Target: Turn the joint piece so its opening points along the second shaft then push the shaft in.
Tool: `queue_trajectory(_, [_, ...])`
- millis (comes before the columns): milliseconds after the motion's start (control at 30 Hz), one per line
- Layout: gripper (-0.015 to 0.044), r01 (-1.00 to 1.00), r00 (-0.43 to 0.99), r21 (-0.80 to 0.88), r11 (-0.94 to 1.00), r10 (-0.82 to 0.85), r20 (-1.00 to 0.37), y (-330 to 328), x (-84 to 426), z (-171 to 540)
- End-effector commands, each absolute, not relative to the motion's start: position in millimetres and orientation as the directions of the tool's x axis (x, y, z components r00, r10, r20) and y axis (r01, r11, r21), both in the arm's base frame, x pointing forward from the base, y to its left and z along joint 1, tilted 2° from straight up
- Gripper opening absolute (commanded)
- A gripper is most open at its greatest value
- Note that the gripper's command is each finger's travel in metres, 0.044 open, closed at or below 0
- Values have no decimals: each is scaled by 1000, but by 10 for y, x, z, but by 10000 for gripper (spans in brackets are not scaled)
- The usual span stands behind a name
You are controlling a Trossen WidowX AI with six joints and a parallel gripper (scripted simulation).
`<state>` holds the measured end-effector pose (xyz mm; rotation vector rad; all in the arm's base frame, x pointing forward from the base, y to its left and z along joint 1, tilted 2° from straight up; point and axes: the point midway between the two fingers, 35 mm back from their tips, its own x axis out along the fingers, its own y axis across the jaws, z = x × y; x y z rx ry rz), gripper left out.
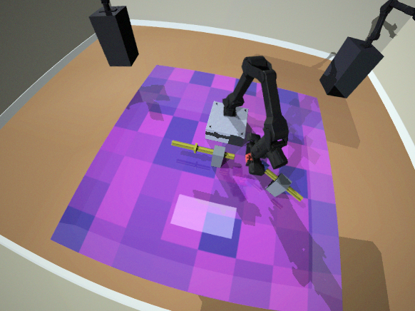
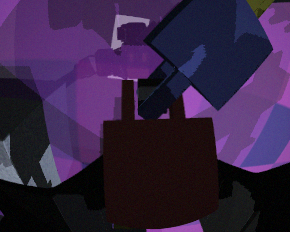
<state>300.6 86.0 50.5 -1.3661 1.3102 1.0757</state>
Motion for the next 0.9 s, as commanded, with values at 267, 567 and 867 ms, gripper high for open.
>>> queue_trajectory(267, [0,-999,47,-48,2,-172,-984,855,3004,498])
queue_trajectory(567, [0,-998,47,-47,36,-15,-999,806,2997,435])
queue_trajectory(867, [0,-997,53,-44,67,135,-989,775,2986,368])
